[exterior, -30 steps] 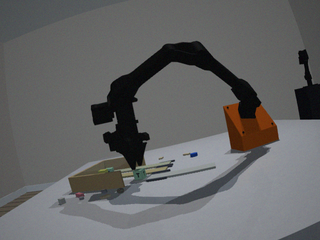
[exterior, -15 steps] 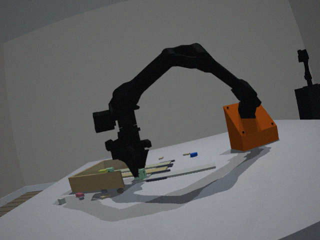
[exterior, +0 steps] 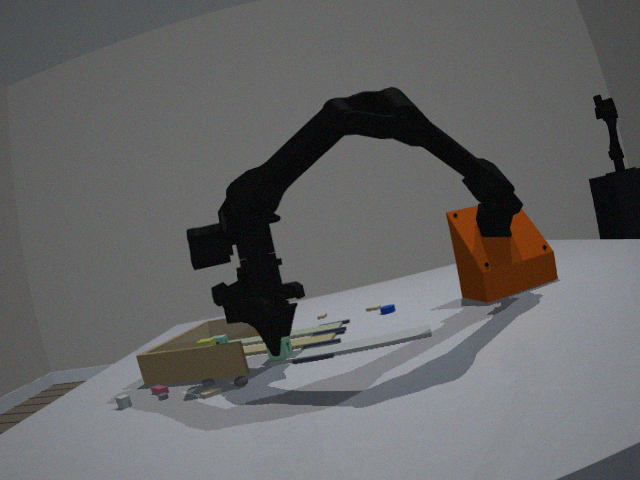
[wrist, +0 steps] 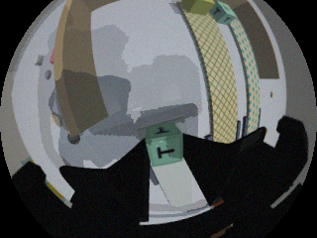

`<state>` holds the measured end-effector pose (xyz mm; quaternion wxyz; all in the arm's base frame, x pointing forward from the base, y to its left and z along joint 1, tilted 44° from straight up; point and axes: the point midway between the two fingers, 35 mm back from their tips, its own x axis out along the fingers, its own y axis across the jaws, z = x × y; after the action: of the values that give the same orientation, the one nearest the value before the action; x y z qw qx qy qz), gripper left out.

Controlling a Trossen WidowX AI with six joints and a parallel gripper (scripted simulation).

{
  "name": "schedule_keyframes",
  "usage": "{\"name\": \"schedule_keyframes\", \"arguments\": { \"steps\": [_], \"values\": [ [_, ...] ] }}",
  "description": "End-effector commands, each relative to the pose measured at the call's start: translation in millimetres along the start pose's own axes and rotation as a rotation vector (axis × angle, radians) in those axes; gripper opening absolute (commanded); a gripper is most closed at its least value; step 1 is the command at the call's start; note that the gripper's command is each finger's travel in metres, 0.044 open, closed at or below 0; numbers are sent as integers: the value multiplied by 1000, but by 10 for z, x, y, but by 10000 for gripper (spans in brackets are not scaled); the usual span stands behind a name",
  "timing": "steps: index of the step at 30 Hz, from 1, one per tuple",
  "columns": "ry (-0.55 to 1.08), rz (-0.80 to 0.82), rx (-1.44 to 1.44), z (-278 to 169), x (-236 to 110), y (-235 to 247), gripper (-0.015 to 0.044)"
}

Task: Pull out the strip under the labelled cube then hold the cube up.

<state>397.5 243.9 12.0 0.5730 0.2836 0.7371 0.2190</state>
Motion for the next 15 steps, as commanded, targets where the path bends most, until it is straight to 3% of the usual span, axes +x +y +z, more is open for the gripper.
{"name": "schedule_keyframes", "arguments": {
  "steps": [1, 6, 15],
  "values": [
    [-1, 0, -1, 1, -4, 2, 105],
    [-1, 1, -2, -5, -11, -3, 0],
    [1, 0, -2, -185, -192, -141, 0]
  ]
}}
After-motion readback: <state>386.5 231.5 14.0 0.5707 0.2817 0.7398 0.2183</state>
